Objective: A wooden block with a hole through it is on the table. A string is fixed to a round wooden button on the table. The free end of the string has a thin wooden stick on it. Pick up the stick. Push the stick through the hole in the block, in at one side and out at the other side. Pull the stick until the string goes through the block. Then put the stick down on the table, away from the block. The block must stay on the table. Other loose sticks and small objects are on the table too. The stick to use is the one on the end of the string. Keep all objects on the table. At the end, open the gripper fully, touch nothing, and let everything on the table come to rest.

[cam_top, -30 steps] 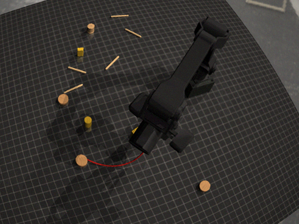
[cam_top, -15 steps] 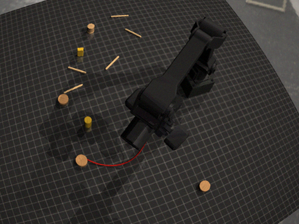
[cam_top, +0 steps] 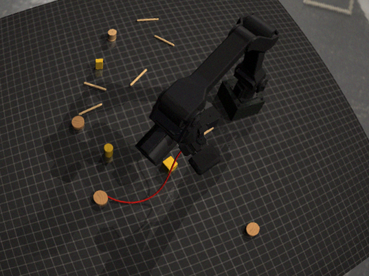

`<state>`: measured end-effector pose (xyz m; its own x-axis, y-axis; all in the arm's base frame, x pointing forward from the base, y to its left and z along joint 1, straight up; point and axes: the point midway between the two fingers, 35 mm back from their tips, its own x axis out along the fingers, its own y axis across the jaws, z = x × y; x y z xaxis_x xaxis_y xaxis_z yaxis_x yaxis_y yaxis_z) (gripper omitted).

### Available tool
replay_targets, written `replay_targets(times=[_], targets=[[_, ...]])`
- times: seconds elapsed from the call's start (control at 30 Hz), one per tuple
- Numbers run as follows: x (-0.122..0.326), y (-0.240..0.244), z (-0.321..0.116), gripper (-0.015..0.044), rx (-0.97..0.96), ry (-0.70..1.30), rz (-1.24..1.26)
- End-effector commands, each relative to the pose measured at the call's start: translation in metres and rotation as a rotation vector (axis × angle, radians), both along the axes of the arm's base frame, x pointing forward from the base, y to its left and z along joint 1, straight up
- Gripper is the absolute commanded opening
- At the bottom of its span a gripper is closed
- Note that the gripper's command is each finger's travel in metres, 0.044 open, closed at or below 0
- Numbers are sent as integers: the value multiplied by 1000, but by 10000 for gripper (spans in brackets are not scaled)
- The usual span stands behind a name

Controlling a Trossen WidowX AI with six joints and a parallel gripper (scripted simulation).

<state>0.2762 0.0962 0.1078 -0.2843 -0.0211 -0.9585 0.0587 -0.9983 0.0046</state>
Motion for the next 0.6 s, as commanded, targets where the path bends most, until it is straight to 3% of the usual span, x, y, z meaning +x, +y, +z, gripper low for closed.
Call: replay_targets(times=[0.0, 0.57], targets=[[-1, -8, 1, 0, 5, -7, -62], [-2, -32, 1, 0, 6, -7, -231]])
